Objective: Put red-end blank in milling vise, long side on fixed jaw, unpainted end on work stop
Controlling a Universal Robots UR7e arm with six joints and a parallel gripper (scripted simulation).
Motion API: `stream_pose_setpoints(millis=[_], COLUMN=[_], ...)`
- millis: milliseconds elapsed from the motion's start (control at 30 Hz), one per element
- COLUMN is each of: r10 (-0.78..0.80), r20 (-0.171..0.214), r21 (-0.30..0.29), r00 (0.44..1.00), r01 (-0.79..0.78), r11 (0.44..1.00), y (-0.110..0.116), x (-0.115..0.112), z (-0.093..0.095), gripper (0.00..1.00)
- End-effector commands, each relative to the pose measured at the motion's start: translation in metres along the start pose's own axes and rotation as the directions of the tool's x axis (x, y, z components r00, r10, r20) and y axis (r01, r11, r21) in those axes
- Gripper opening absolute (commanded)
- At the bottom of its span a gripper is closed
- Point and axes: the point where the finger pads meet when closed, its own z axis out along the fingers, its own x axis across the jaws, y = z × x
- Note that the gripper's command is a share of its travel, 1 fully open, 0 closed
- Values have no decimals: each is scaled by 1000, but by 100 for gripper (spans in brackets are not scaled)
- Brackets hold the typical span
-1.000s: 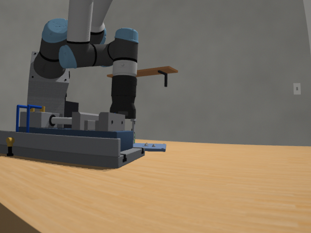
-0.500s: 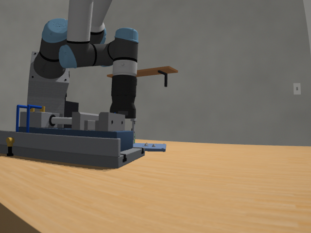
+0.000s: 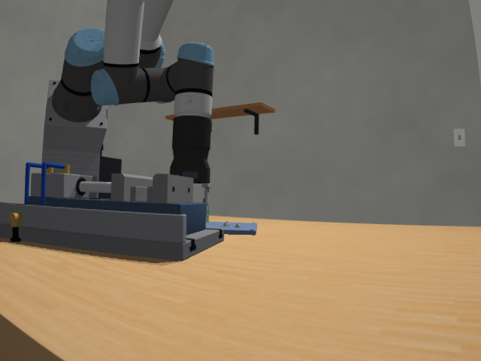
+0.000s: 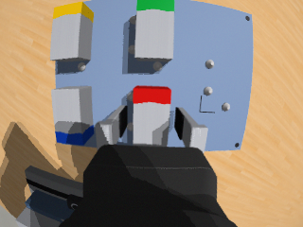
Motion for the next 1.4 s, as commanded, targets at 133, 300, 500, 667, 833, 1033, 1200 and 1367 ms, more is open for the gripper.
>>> stream_pose_setpoints(millis=[133,300,500,667,833,1033,1200,1367], r10=[0,0,0,0,0,0,0,0], r20=[-1,-1,-1,-1,-1,-1,-1,-1], r21=[-1,-1,-1,-1,-1,-1,-1,-1], r00=[1000,1000,1000,1000,1000,1000,1000,1000], r01=[0,0,0,0,0,0,0,0], r11=[1000,1000,1000,1000,1000,1000,1000,1000], y=[0,0,0,0,0,0,0,0], x=[0,0,0,0,0,0,0,0], z=[0,0,0,0,0,0,0,0], gripper=[0,0,0,0,0,0,0,0])
